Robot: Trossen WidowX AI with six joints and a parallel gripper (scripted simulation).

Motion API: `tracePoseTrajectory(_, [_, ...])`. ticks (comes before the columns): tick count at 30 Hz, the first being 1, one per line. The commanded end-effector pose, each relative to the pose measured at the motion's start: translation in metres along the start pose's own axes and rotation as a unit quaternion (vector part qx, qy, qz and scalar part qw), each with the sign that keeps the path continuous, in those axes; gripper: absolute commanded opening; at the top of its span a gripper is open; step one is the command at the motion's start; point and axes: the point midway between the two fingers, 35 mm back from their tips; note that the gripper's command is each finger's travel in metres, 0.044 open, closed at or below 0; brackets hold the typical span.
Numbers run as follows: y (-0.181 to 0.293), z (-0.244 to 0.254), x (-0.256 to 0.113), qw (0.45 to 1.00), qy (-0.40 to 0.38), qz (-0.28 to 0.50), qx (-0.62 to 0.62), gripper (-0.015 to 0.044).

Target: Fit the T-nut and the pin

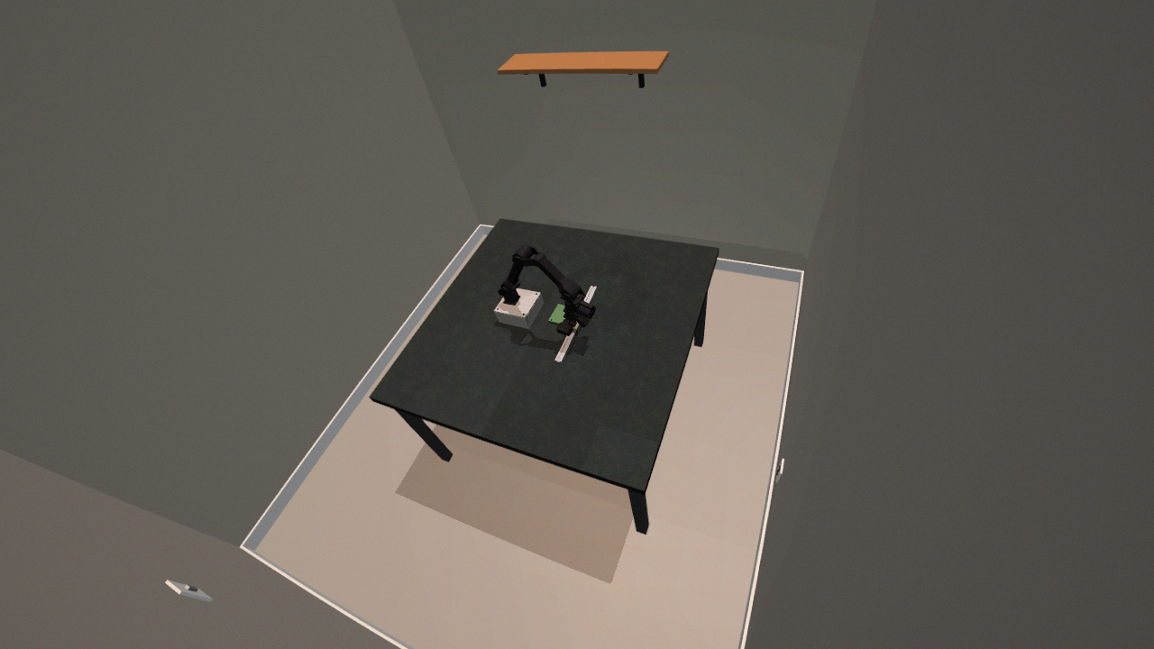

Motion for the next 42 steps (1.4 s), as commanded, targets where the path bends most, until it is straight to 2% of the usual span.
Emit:
tracePoseTrajectory(1, [-0.001, 0.0, 0.0, 1.0, 0.001, 0.006, 0.003, -0.015])
tracePoseTrajectory(16, [0.0, 0.0, 0.0, 1.0, 0.0, 0.004, 0.0, -0.015])
tracePoseTrajectory(25, [-0.001, 0.0, -0.001, 1.0, 0.0, 0.005, 0.0, 0.0086])
tracePoseTrajectory(38, [0.009, 0.001, -0.021, 1.0, 0.0, 0.005, 0.0, 0.009])
tracePoseTrajectory(41, [0.007, 0.001, -0.018, 1.0, 0.0, 0.006, 0.002, 0.016])
tracePoseTrajectory(42, [0.007, 0.001, -0.018, 1.0, 0.0, 0.006, 0.002, 0.016])
Point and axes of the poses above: the point midway between the two fingers, 35 mm back from their tips, its own x axis out along the fingers, its own z axis across the jaws, y = z × x, and after that the axes turned 2 degrees about -x, right-handed
